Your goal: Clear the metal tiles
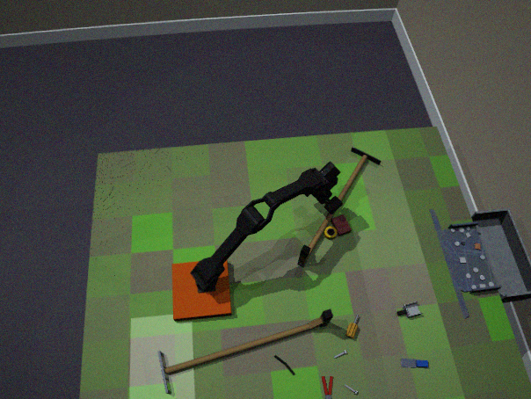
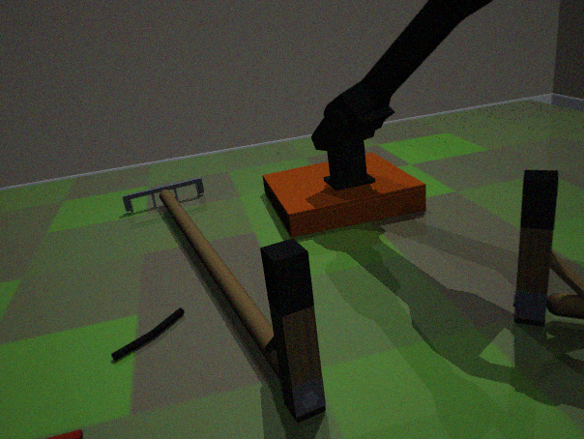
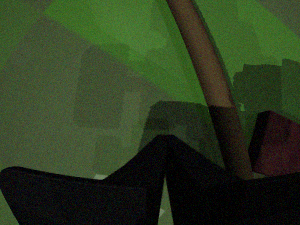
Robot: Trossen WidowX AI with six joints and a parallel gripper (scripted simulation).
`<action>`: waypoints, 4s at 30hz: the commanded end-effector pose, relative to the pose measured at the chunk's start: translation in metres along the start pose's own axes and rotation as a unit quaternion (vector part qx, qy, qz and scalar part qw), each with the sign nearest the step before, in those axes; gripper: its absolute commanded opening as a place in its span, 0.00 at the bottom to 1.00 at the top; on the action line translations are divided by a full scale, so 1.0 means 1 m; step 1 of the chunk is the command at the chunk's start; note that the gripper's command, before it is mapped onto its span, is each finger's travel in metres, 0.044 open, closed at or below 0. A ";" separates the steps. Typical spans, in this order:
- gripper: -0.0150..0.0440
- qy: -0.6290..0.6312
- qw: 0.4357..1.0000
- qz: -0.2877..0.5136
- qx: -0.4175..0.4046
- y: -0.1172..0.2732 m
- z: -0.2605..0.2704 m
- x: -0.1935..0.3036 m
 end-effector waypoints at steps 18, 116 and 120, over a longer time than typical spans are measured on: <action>0.25 -0.016 1.000 0.010 0.004 -0.046 -0.003 0.027; 0.25 -0.015 1.000 0.001 0.008 -0.060 -0.089 -0.010; 0.25 -0.014 1.000 0.000 0.009 -0.060 -0.092 -0.011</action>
Point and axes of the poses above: the point midway between the two fingers, 35 mm back from their tips, its own y axis back along the fingers, its own z axis across the jaws, x = y × z, the point moved 5 cm from there along y, back along the fingers, and after that the axes turned 7 degrees about -y, right-handed, at the moved point
